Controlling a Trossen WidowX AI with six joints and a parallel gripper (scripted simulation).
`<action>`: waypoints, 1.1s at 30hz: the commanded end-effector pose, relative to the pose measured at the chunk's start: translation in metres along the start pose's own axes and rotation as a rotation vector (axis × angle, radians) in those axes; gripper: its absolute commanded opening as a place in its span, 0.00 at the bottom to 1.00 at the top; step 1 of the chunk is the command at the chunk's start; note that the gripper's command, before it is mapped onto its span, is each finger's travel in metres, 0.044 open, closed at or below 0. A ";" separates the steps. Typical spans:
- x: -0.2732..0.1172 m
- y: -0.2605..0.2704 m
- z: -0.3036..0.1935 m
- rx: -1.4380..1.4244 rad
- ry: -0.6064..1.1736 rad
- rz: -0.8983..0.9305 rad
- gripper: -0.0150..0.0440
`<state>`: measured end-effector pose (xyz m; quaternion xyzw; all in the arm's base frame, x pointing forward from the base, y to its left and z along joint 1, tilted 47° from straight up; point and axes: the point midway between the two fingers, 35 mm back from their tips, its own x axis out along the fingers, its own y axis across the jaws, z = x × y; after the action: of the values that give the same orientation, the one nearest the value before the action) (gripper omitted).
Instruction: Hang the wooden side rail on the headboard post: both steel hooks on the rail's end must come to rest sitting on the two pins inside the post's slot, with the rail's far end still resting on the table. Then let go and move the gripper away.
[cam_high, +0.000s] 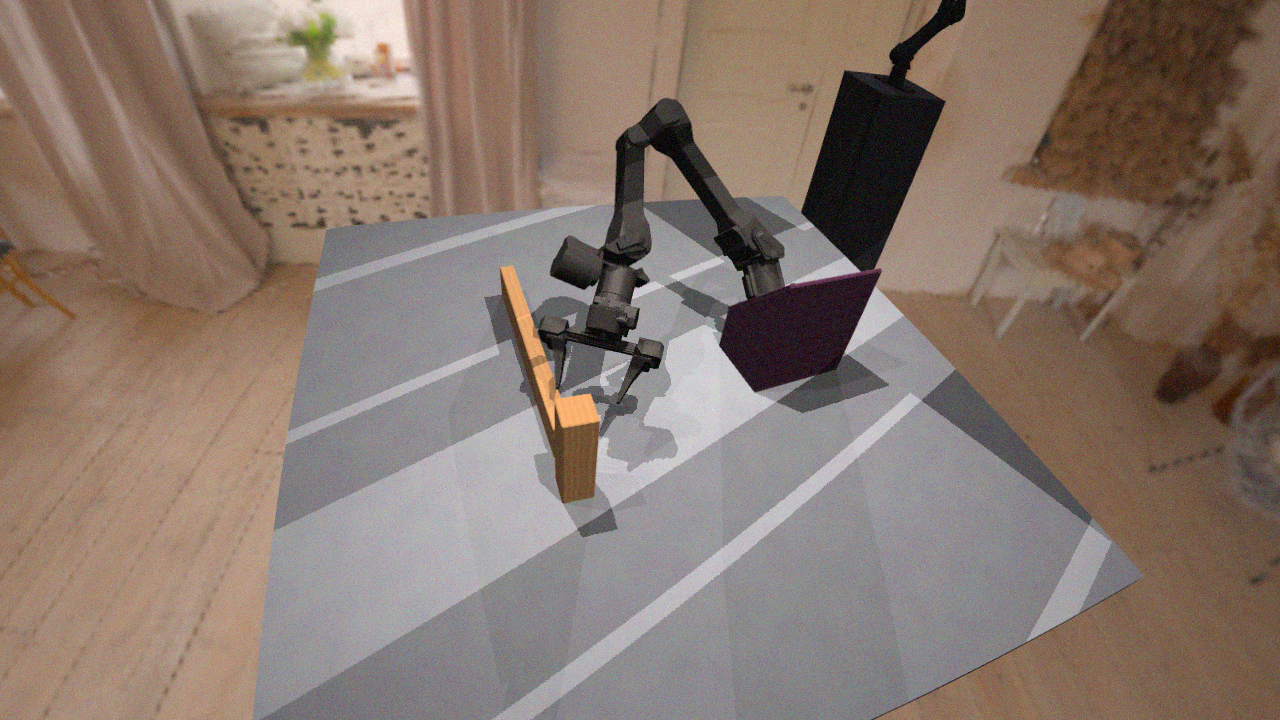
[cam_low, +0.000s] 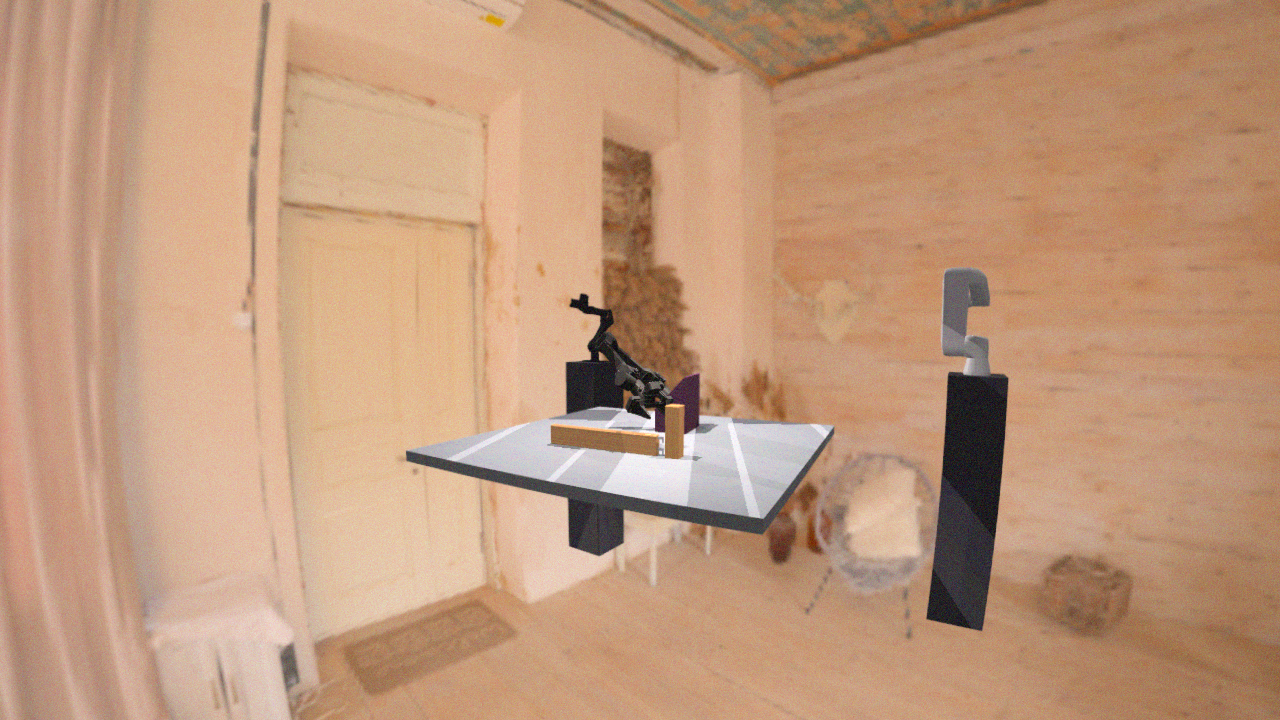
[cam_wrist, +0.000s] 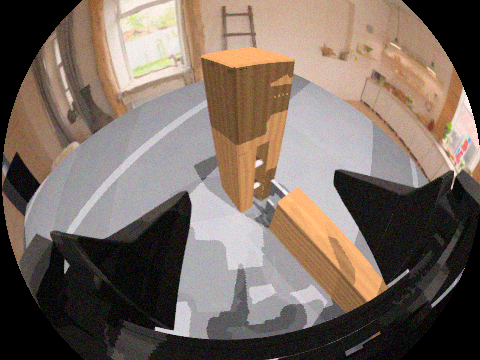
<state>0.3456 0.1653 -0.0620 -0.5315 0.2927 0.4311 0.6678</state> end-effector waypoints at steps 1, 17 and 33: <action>-0.020 -0.021 0.014 -0.043 0.007 0.041 1.00; -0.020 -0.021 0.014 -0.043 0.007 0.041 1.00; -0.008 -0.031 0.008 0.516 0.223 0.060 1.00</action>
<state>0.3605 0.1679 -0.0386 -0.4496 0.4110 0.3759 0.6983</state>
